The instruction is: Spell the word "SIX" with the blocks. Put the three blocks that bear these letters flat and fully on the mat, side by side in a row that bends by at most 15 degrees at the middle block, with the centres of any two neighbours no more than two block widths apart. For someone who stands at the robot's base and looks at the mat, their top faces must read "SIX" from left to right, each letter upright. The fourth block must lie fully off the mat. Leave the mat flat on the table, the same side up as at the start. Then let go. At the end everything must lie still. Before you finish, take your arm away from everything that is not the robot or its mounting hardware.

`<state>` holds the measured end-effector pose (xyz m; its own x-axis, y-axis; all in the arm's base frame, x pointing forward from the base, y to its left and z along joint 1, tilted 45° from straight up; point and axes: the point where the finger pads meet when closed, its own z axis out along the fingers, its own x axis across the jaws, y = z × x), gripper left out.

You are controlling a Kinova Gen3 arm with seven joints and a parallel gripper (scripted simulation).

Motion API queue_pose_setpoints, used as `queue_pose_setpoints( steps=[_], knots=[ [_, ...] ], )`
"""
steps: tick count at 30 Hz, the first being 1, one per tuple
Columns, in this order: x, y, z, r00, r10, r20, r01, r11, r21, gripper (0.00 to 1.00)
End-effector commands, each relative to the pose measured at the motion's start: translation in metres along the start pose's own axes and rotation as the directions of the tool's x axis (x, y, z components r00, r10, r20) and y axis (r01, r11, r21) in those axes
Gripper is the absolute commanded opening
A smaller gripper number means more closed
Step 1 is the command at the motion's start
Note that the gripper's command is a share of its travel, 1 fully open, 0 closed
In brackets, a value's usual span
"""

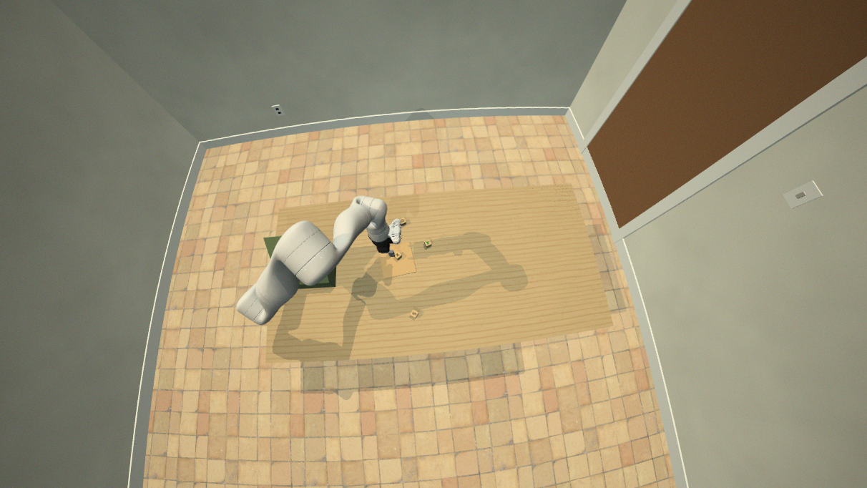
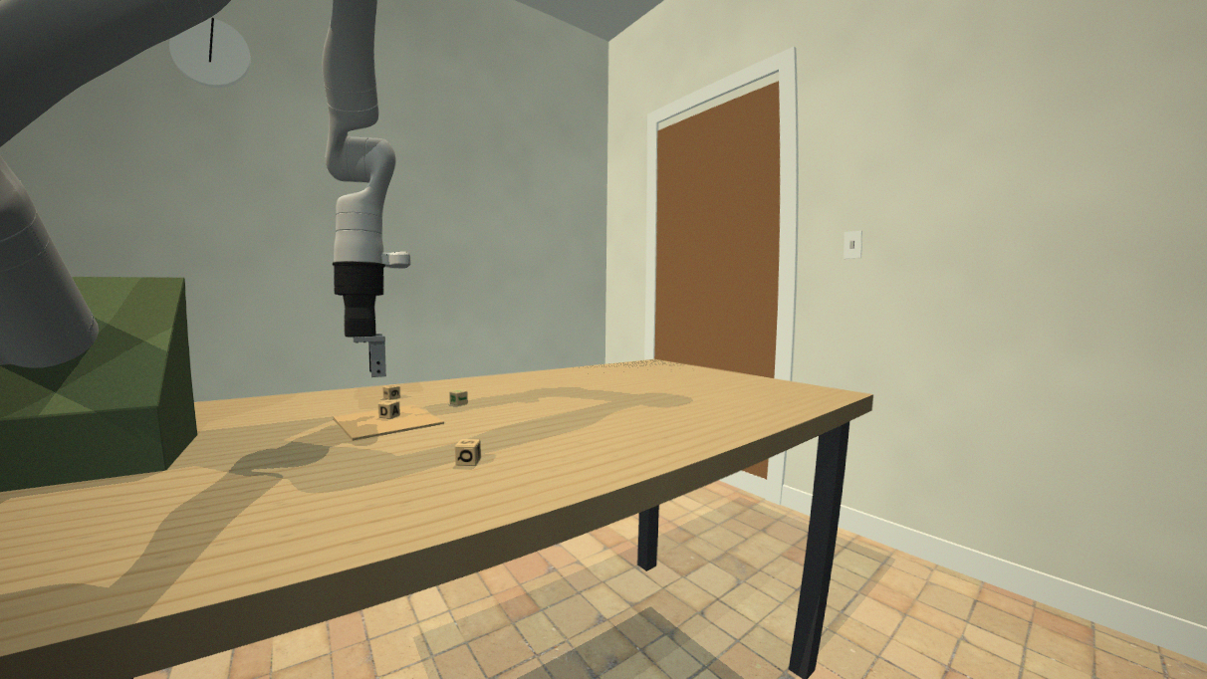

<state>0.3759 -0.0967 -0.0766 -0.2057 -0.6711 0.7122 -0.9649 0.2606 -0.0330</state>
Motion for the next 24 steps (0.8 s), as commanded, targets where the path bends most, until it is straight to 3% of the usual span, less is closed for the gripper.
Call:
queue_pose_setpoints(
  steps=[1,24],
  knots=[
    [0.0060,0.0098,-0.0096,1.000,-0.012,0.003,0.012,1.000,0.009,1.00],
    [0.0090,0.0154,-0.0096,1.000,-0.012,0.003,0.012,1.000,0.008,1.00]
  ],
)
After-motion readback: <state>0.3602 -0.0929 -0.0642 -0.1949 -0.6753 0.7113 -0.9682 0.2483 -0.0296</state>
